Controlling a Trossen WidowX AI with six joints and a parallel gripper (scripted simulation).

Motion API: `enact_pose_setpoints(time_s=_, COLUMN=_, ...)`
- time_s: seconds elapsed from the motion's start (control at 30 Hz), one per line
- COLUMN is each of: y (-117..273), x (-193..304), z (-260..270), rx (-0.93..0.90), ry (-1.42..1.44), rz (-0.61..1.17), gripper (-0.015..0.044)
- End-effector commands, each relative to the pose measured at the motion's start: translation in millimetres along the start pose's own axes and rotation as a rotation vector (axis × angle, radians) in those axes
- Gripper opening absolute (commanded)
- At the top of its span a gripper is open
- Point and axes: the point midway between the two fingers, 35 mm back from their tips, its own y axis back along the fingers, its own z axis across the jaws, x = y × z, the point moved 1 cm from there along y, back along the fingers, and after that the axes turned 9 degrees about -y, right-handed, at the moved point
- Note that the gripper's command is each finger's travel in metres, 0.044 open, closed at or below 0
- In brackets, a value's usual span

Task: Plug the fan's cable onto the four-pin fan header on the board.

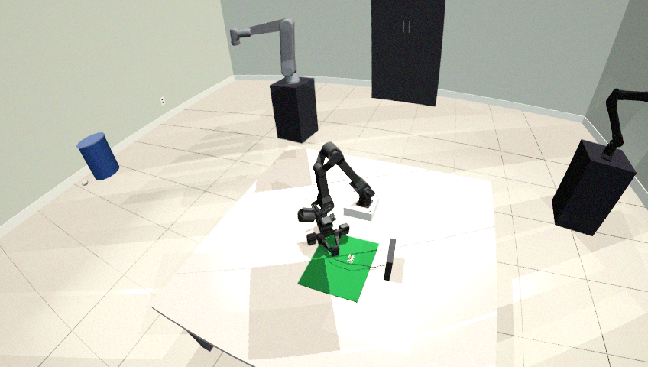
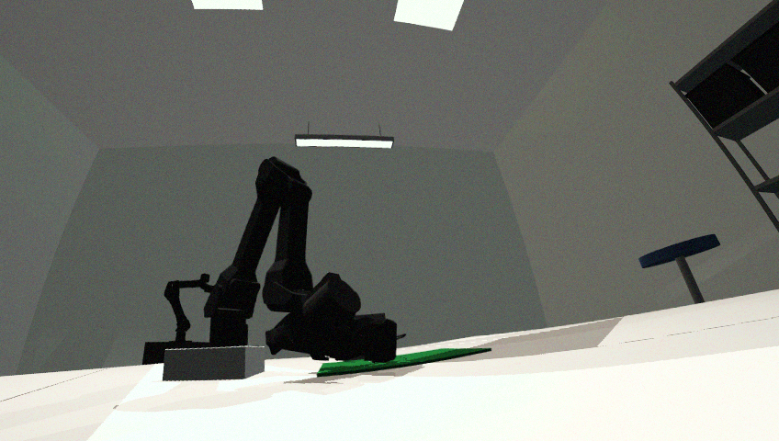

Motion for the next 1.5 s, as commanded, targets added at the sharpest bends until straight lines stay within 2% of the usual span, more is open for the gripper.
enact_pose_setpoints(time_s=0.0, y=0.1, x=-0.4, z=0.0, rx=0.0, ry=0.0, rz=0.0, gripper=0.0)
enact_pose_setpoints(time_s=0.43, y=0.1, x=-0.4, z=0.0, rx=0.0, ry=0.0, rz=0.0, gripper=0.0)
enact_pose_setpoints(time_s=0.7, y=0.0, x=0.0, z=0.0, rx=0.0, ry=0.0, rz=0.0, gripper=0.0205)
enact_pose_setpoints(time_s=1.47, y=0.2, x=0.2, z=-0.2, rx=0.001, ry=0.0, rz=0.001, gripper=0.0205)
